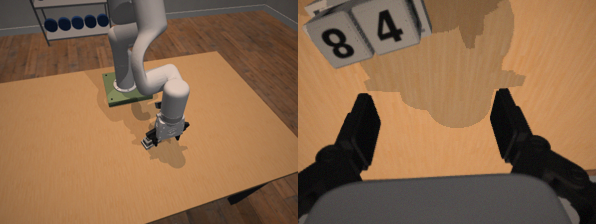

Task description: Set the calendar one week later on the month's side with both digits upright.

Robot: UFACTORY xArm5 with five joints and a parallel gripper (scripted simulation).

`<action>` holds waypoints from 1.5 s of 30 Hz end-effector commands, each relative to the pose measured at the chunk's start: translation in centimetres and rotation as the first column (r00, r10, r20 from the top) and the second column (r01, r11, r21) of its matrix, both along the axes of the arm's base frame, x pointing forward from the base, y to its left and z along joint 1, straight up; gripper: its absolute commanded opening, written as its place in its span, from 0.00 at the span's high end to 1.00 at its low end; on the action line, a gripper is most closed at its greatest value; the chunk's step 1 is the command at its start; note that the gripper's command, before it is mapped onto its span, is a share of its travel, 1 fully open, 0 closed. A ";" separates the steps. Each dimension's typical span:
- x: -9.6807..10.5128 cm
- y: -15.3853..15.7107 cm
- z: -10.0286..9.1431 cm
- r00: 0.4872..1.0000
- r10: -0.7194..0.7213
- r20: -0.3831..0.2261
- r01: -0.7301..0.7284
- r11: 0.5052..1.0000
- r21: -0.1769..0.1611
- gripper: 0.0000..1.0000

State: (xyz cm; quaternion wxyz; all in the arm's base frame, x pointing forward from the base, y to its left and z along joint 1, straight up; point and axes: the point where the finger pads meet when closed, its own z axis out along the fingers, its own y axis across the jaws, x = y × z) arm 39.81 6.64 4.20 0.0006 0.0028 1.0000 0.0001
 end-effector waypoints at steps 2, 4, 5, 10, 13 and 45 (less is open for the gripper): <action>0.1 0.5 0.1 1.000 -0.028 0.003 0.028 1.000 0.001 0.00; 0.1 0.6 0.1 0.999 -0.047 0.003 0.047 0.999 0.001 0.00; 0.1 0.7 0.1 0.998 -0.068 0.003 0.068 0.998 0.001 0.00; 0.0 1.2 0.0 0.971 -0.239 0.003 0.239 0.971 0.002 0.00; -0.1 2.1 0.0 0.958 -0.285 0.003 0.285 0.958 0.002 0.00; -0.3 4.2 -0.2 0.852 -0.524 0.002 0.524 0.852 0.003 0.00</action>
